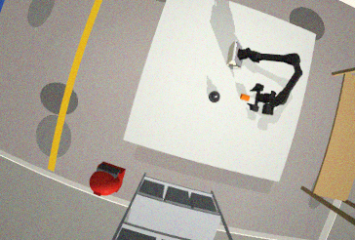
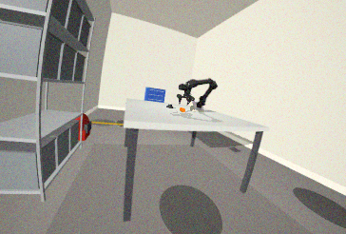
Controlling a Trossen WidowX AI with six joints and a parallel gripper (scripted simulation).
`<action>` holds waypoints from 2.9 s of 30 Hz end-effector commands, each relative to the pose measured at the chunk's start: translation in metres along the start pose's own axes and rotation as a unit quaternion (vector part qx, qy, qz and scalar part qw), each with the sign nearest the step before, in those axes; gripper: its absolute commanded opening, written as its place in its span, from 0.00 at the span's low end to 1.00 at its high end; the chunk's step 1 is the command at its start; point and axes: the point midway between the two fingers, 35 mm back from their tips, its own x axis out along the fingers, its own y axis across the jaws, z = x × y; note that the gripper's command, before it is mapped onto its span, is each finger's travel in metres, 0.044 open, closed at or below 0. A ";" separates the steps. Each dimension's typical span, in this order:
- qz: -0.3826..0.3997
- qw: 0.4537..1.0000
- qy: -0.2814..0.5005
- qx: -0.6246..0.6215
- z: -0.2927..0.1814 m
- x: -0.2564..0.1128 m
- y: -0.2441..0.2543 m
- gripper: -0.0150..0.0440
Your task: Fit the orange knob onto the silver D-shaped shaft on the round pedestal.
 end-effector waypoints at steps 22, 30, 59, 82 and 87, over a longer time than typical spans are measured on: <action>0.002 1.000 0.002 0.000 0.016 0.043 0.001 1.00; 0.003 1.000 0.002 0.000 0.020 0.056 0.002 1.00; 0.003 1.000 0.002 0.000 0.022 0.059 0.002 0.56; 0.004 0.986 -0.170 -0.001 0.000 0.053 0.002 0.56; 0.004 0.977 -0.212 -0.001 -0.005 0.053 0.002 0.56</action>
